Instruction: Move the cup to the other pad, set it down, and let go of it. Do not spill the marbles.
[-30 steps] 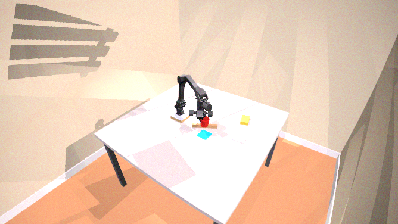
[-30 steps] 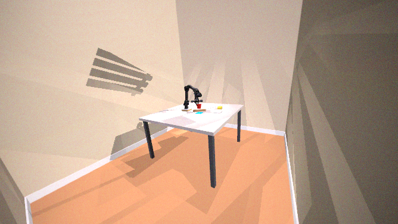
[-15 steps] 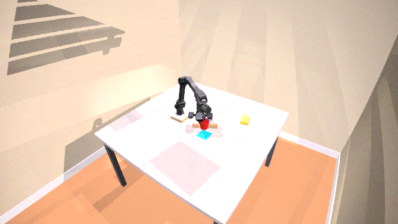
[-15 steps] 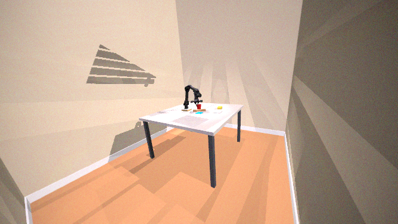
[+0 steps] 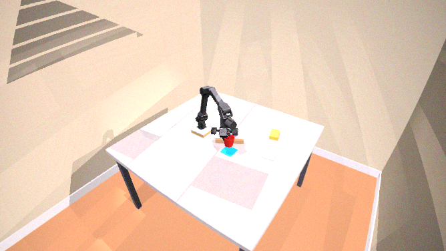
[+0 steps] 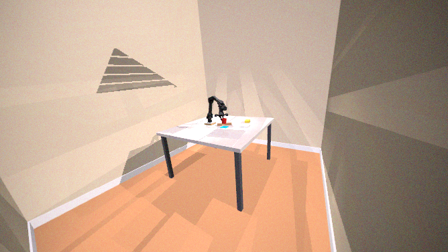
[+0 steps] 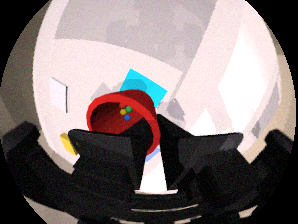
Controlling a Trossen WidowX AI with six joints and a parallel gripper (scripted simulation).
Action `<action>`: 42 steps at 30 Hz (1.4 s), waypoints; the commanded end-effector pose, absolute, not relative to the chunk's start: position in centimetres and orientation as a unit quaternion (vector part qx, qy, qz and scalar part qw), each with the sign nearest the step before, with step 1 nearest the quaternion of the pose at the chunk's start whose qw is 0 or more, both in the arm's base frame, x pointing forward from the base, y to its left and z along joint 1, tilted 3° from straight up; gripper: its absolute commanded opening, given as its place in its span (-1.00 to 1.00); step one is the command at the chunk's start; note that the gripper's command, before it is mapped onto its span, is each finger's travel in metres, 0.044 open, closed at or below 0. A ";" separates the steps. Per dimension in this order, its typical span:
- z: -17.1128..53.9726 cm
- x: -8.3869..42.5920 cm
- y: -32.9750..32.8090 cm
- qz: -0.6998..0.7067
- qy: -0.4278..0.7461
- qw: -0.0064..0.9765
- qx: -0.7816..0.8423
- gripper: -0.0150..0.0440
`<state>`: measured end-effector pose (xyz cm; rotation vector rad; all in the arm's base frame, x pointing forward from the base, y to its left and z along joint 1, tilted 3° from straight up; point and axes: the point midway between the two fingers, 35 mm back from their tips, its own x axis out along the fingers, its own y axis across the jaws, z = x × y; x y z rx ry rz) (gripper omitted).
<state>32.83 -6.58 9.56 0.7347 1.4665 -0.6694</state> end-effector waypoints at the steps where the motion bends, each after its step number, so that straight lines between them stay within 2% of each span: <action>1: 8.9 32.8 -6.6 -0.293 0.641 0.633 0.319 -0.49; 42: 5.1 32.9 -6.5 -0.292 0.642 0.632 0.321 -0.49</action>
